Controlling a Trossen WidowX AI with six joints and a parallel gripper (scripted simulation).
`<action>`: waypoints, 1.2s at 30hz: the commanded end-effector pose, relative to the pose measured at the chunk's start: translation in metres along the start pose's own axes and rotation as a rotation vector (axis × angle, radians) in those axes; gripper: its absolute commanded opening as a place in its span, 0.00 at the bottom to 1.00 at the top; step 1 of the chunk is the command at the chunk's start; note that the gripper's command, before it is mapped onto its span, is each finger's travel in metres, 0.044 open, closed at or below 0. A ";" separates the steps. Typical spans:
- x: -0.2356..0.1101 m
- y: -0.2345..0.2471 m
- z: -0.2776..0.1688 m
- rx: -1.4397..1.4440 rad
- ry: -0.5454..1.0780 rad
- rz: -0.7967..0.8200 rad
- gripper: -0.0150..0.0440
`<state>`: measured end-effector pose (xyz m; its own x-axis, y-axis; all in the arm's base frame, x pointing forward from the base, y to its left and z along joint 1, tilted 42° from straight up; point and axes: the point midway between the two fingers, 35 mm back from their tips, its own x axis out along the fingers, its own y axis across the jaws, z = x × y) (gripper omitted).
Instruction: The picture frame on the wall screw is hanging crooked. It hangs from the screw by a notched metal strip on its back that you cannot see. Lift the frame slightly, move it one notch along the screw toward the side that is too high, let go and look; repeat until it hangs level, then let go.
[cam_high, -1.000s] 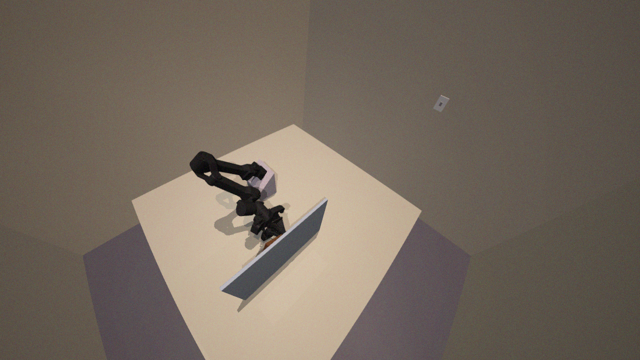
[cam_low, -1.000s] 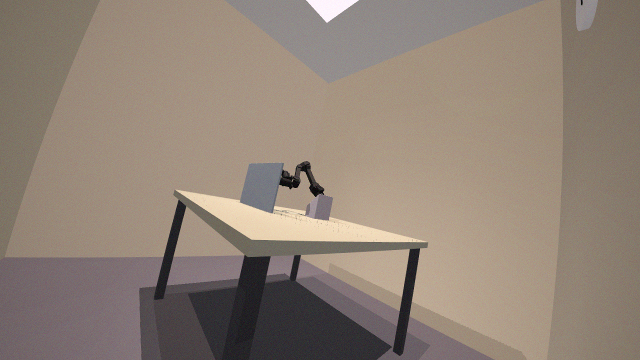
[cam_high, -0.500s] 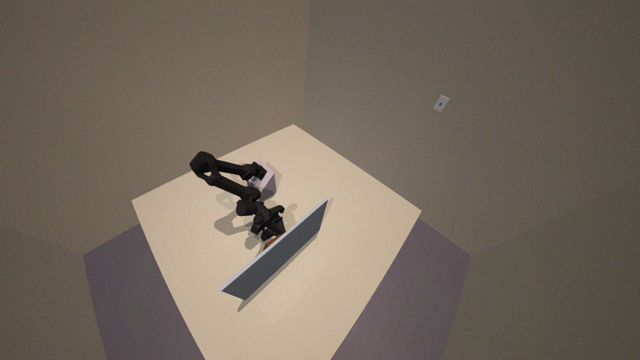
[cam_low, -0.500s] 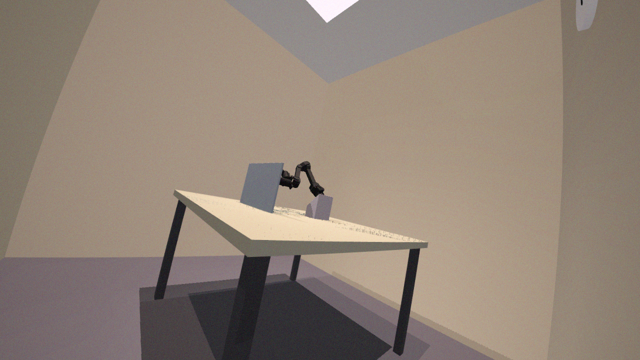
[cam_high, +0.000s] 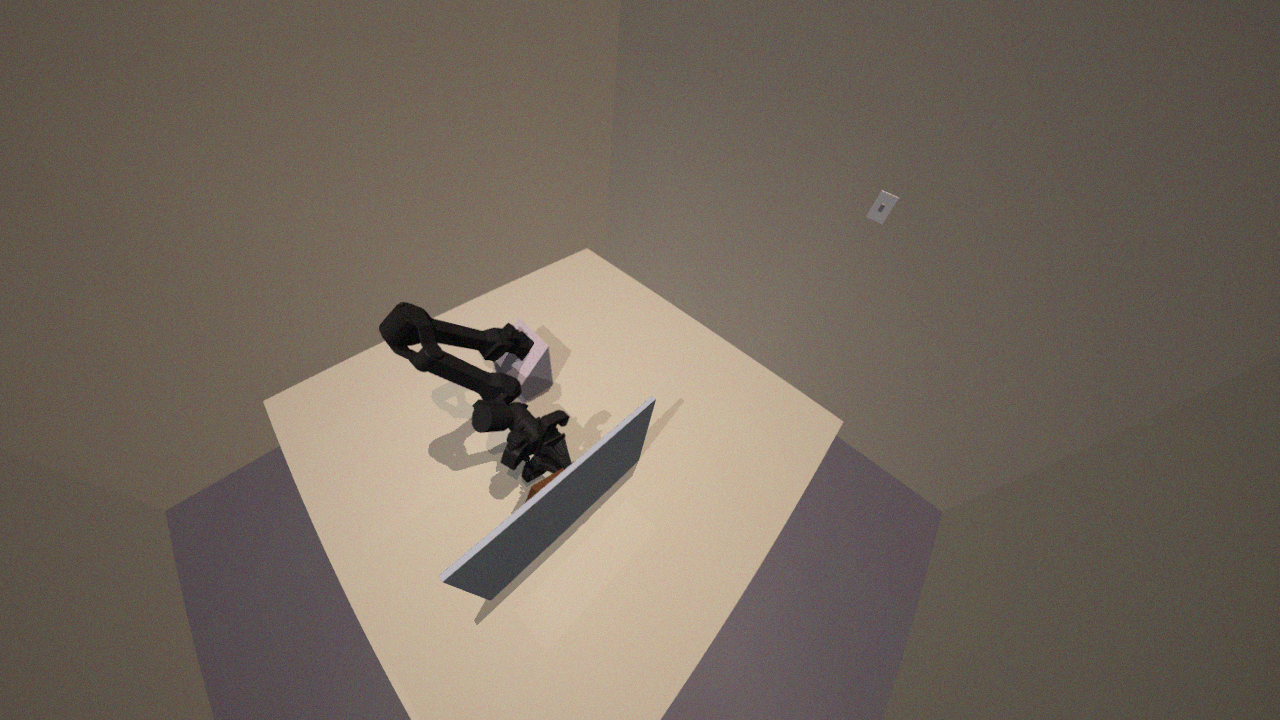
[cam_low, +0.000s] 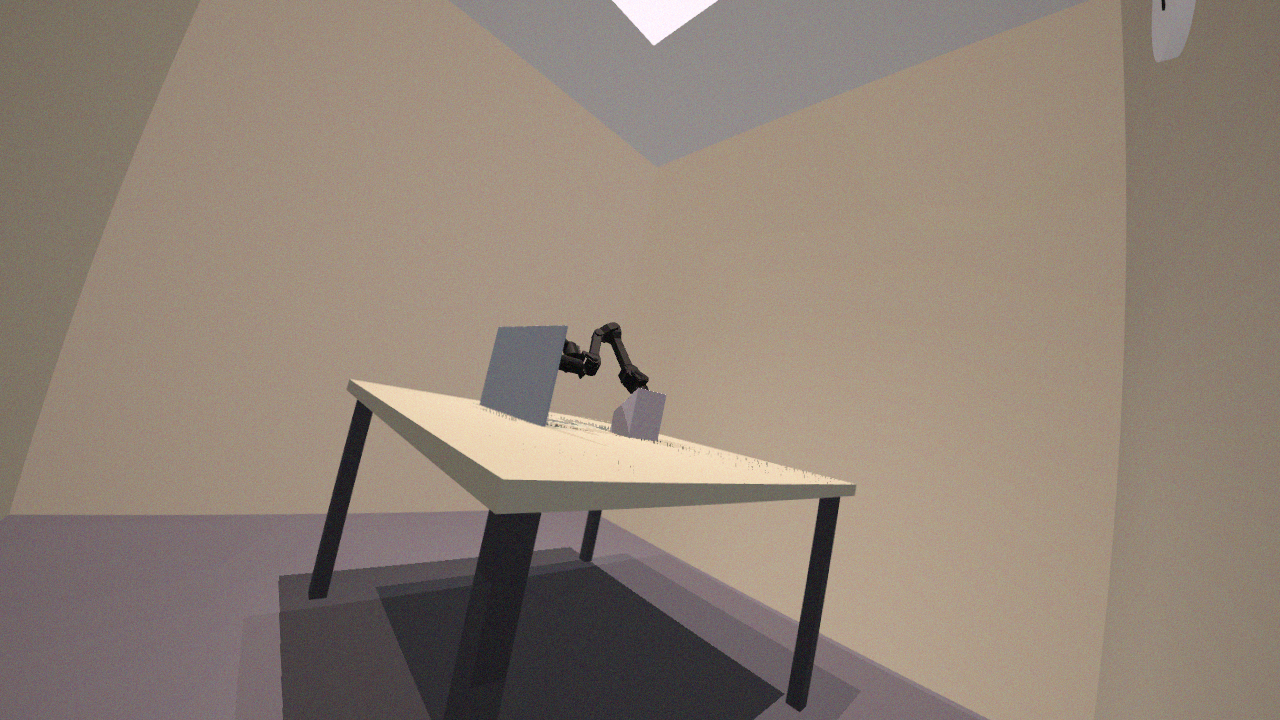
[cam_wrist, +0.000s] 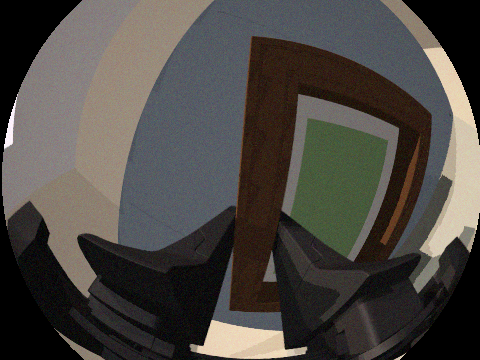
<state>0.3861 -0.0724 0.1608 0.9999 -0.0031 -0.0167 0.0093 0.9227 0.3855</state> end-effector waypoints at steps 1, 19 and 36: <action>0.000 0.003 0.003 0.001 -0.005 0.012 0.25; 0.000 0.004 0.007 0.001 -0.005 0.012 0.25; 0.000 0.002 0.008 0.001 -0.005 0.012 0.25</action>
<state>0.3858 -0.0741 0.1653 0.9998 -0.0006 -0.0210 0.0087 0.9221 0.3870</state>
